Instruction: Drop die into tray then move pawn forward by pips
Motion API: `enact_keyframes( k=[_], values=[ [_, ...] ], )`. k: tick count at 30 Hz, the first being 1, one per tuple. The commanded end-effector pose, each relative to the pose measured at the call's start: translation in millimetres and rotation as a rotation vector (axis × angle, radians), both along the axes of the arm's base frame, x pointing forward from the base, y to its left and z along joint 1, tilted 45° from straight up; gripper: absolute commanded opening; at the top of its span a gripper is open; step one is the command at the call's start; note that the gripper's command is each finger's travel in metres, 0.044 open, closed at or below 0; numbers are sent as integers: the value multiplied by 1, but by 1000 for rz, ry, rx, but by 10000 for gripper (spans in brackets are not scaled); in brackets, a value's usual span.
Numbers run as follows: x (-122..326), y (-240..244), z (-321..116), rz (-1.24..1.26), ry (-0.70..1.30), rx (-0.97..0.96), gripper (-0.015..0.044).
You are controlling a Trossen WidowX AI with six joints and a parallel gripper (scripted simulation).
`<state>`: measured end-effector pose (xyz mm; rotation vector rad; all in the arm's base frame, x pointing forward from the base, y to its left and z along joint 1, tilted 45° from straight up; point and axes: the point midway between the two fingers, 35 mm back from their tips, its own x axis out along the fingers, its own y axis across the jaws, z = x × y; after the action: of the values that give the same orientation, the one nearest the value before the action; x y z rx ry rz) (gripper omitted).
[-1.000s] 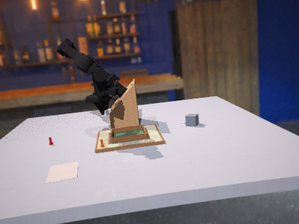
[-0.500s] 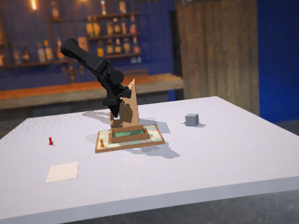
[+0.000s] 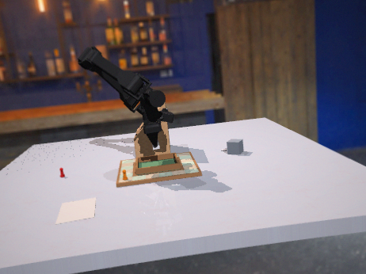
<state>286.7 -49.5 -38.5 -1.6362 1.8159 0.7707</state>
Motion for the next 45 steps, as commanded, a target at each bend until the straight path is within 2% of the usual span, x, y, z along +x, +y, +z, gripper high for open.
enact_keyframes(
  k=[1,11,22,26,31,45],
  values=[
    [-1,-2,-3,-18,18,94,0],
    [-8,-5,-11,-55,31,428,0],
    [-9,-6,-13,-15,-69,778,0],
    [-8,-6,-10,-9,-79,797,0],
    [7,-1,37,-9,-81,798,0],
    [5,-1,36,-9,-80,798,0]
  ],
)
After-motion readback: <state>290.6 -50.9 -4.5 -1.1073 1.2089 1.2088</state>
